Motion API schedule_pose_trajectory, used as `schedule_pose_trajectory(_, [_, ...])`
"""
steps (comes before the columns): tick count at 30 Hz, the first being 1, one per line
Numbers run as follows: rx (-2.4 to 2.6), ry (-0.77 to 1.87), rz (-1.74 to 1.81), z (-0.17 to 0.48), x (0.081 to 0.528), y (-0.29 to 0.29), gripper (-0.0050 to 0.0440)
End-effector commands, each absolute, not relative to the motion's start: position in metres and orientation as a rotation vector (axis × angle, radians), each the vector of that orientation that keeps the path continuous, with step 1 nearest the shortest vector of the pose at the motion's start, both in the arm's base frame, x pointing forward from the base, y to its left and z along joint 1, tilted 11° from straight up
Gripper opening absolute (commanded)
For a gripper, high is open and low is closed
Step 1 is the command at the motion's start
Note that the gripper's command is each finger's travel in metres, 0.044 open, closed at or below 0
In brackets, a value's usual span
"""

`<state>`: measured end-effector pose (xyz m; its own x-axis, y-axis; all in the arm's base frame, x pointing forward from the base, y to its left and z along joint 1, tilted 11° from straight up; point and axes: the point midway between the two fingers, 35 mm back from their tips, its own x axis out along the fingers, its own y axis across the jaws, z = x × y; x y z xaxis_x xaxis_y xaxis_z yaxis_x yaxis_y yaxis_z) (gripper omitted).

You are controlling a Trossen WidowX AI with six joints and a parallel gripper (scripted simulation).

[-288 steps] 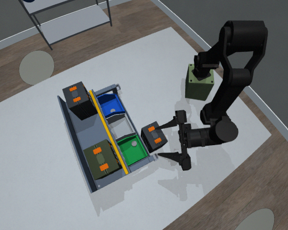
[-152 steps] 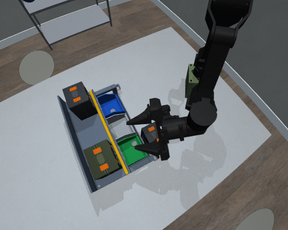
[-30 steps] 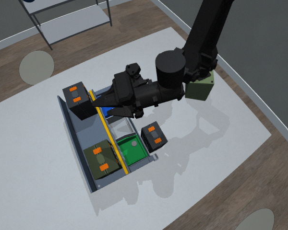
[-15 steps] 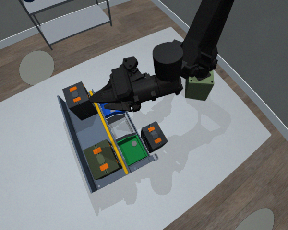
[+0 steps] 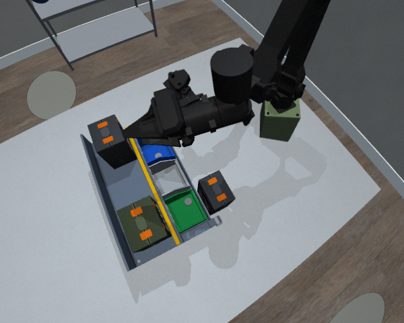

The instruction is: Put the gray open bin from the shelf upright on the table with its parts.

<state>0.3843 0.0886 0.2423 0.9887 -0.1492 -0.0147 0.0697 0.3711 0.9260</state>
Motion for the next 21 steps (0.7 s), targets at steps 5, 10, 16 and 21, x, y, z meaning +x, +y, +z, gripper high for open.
schedule_pose_trajectory(5, [1.099, -0.087, -0.113, 0.262, 0.381, 0.079, 0.0440])
schedule_pose_trajectory(10, [1.075, -0.085, -0.109, 0.265, 0.381, 0.076, 0.0440])
schedule_pose_trajectory(16, [1.075, -0.085, -0.109, 0.265, 0.381, 0.076, 0.0440])
schedule_pose_trajectory(21, [1.006, -0.079, -0.104, 0.269, 0.379, 0.070, 0.0440])
